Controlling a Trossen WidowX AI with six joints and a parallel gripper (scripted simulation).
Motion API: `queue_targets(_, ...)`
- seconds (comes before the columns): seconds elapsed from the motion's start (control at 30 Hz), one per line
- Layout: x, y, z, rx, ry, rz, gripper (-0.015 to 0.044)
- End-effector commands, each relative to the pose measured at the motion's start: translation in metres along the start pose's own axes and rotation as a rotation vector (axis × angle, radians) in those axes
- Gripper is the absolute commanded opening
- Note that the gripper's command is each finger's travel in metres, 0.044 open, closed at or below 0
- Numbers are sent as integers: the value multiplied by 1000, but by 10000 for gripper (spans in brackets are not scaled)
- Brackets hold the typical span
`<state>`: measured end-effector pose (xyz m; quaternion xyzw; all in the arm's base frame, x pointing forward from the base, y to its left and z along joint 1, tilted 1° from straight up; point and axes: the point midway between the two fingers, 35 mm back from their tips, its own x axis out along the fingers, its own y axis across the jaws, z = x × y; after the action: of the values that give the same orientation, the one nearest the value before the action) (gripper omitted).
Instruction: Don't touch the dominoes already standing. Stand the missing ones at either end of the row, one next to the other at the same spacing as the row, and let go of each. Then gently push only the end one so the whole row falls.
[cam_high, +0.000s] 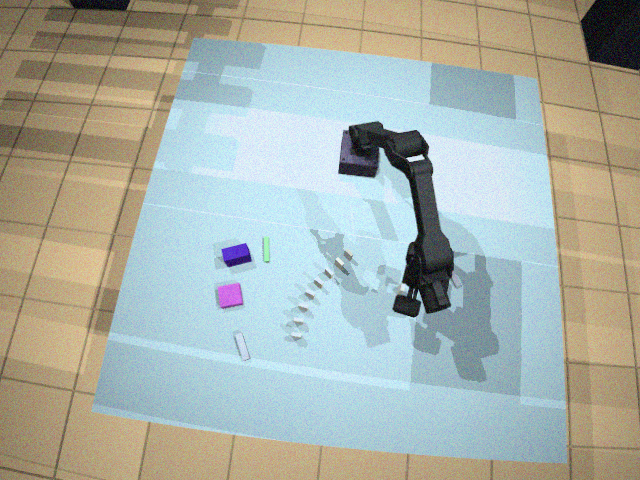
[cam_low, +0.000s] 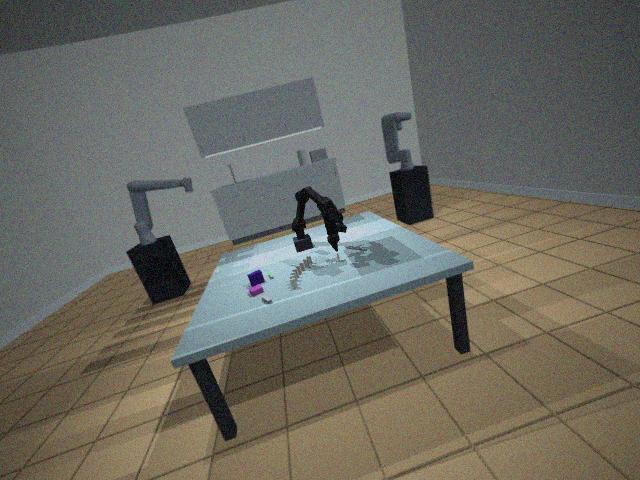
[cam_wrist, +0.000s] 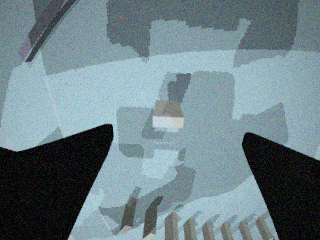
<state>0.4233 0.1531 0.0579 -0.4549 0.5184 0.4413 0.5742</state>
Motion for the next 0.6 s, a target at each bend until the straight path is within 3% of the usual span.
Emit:
queue_targets(0.0,34,6,-2,-4,10,25,440)
queue_targets(0.5,50,7,-3,-4,10,26,440)
queue_targets(0.57,50,7,-3,-4,10,26,387)
